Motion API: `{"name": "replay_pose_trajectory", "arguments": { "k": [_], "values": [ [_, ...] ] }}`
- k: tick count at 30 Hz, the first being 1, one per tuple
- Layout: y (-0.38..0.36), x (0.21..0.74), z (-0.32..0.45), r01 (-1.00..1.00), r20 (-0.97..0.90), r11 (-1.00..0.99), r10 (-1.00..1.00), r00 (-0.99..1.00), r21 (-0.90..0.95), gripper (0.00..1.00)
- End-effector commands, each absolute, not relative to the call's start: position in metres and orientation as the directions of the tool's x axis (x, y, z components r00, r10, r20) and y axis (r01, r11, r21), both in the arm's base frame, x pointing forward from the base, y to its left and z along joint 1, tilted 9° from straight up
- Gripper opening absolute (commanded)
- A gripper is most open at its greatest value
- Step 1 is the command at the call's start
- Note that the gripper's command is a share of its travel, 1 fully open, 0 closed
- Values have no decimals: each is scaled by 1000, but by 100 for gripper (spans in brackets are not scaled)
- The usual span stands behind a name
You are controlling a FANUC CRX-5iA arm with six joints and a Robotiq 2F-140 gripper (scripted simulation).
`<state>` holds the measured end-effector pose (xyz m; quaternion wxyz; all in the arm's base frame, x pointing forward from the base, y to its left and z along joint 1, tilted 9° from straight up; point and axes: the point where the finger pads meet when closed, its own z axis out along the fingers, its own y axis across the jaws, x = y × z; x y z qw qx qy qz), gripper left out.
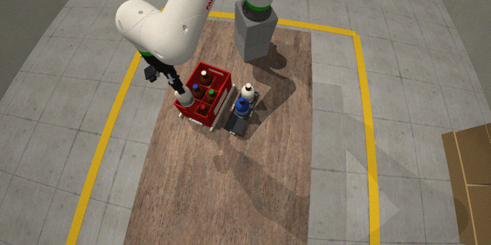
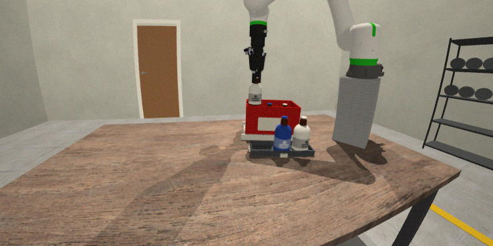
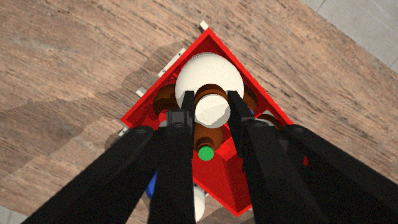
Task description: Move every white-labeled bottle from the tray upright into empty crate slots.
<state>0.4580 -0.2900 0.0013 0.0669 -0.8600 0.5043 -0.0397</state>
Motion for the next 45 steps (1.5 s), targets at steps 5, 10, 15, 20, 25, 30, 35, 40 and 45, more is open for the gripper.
{"name": "replay_pose_trajectory", "arguments": {
  "k": [5,10,15,20,25,30,35,40,45],
  "values": [
    [-290,460,-5,-862,3,-483,-873,488,-156,10],
    [-290,460,-8,-862,3,-483,-873,488,-156,10],
    [-289,461,-14,-862,3,-483,-873,488,-156,10],
    [-289,462,-20,-862,3,-483,-873,488,-156,10],
    [-289,462,-25,-862,3,-483,-873,488,-156,10],
    [-288,463,-30,-862,3,-483,-873,488,-156,10],
    [-288,464,-36,-862,3,-483,-873,488,-156,10],
    [-287,465,-42,-862,3,-483,-873,488,-156,10],
    [-287,465,-46,-862,3,-483,-873,488,-156,10]
  ]
}}
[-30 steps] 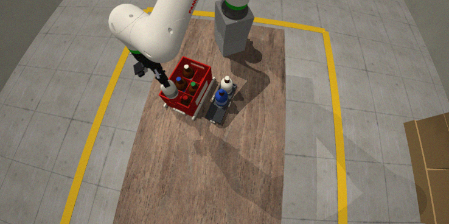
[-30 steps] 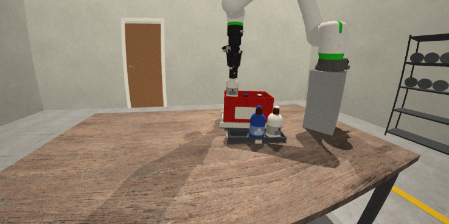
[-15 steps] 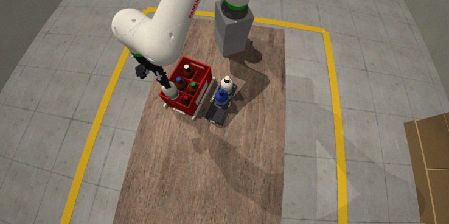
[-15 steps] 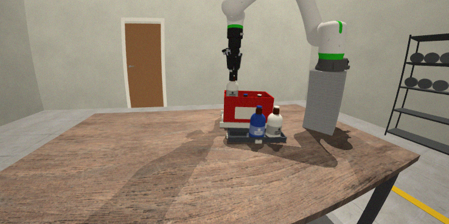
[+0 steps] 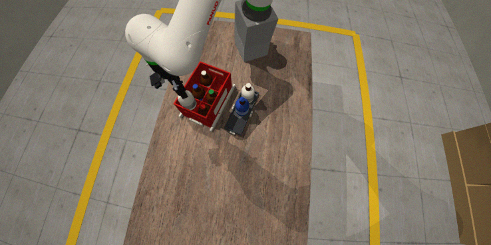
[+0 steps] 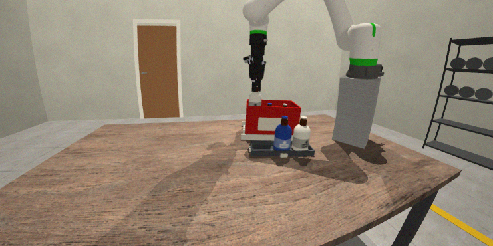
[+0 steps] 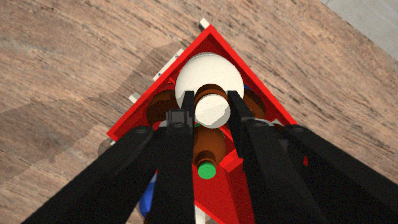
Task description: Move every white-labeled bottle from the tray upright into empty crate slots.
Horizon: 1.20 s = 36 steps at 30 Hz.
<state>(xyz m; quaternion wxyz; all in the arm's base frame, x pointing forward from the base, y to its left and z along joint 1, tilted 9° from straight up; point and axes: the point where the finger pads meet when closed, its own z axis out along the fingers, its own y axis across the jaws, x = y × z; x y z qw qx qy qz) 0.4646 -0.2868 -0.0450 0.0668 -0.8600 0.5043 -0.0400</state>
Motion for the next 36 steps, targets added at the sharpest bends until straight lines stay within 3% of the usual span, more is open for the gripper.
{"name": "replay_pose_trajectory", "arguments": {
  "k": [1,36],
  "values": [
    [-287,465,-47,-862,3,-483,-873,488,-156,10],
    [-285,470,-82,-862,3,-483,-873,488,-156,10]
  ]
}}
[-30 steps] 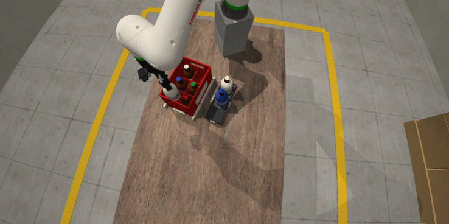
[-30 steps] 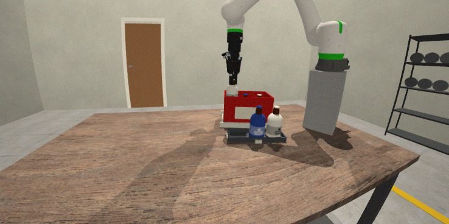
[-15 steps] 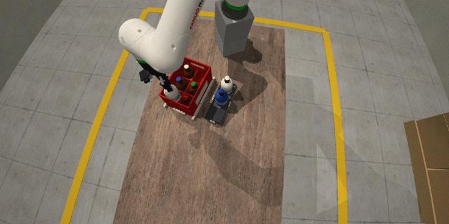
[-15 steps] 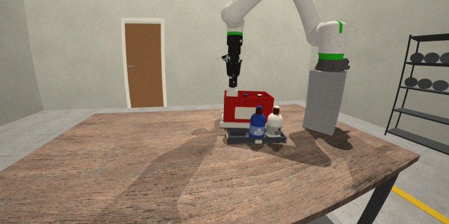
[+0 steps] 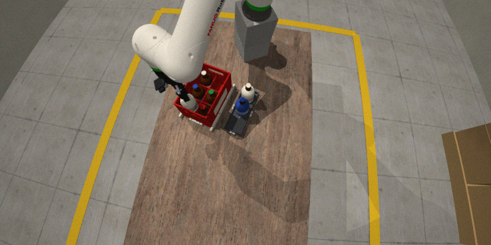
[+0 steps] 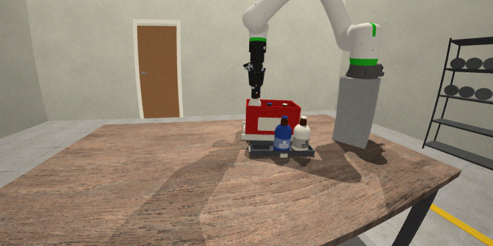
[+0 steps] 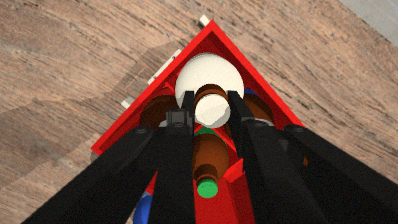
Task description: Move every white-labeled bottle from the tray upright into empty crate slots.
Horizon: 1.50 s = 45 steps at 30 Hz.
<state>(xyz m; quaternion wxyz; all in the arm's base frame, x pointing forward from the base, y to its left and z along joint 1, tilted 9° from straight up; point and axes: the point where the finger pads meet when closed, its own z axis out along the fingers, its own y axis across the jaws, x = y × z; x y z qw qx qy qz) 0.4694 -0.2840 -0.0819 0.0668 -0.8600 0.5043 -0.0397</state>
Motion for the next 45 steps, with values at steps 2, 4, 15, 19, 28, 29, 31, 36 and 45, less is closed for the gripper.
{"name": "replay_pose_trajectory", "arguments": {
  "k": [2,4,15,19,28,29,31,36,45],
  "values": [
    [-284,470,-84,-862,3,-483,-873,488,-156,10],
    [-284,471,-86,-862,3,-483,-873,488,-156,10],
    [-284,472,-95,-862,3,-483,-873,488,-156,10],
    [-283,472,-98,-862,3,-483,-873,488,-156,10],
    [-283,473,-104,-862,3,-483,-873,488,-156,10],
    [-283,473,-104,-862,3,-483,-873,488,-156,10],
    [-283,473,-105,-862,3,-483,-873,488,-156,10],
    [-283,474,-108,-862,3,-483,-873,488,-156,10],
    [-282,474,-113,-862,3,-483,-873,488,-156,10]
  ]
}}
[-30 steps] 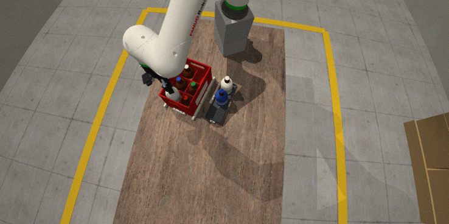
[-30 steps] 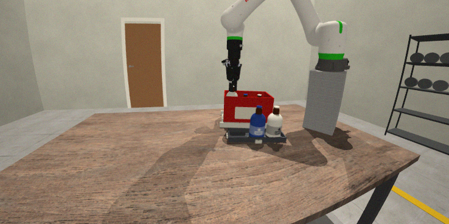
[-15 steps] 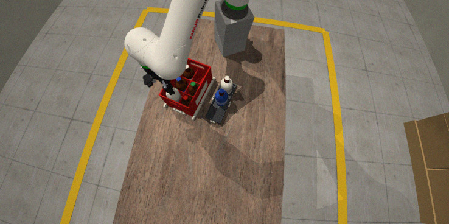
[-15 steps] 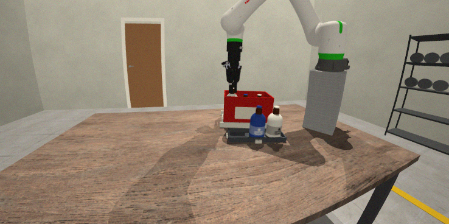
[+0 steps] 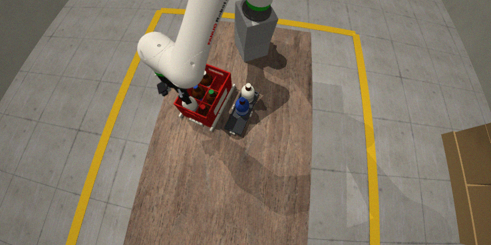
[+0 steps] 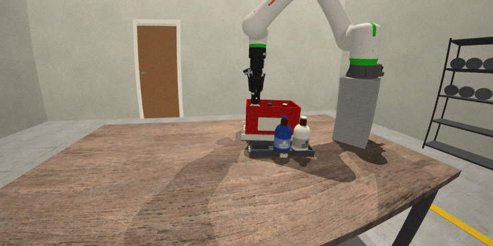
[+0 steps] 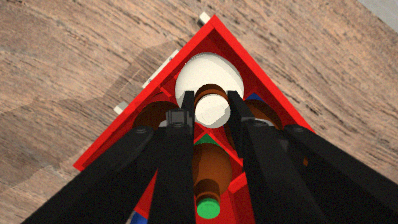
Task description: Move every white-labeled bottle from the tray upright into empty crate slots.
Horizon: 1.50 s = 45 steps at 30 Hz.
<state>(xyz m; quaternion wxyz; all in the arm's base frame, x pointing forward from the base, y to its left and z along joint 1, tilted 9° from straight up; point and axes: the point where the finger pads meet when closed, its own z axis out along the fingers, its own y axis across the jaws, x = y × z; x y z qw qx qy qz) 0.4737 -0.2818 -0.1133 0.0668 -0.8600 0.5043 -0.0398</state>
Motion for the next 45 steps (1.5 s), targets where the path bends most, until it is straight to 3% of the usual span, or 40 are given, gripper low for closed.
{"name": "replay_pose_trajectory", "arguments": {
  "k": [1,45],
  "values": [
    [-282,474,-113,-862,3,-483,-873,488,-156,10],
    [-282,476,-122,-862,3,-483,-873,488,-156,10]
  ]
}}
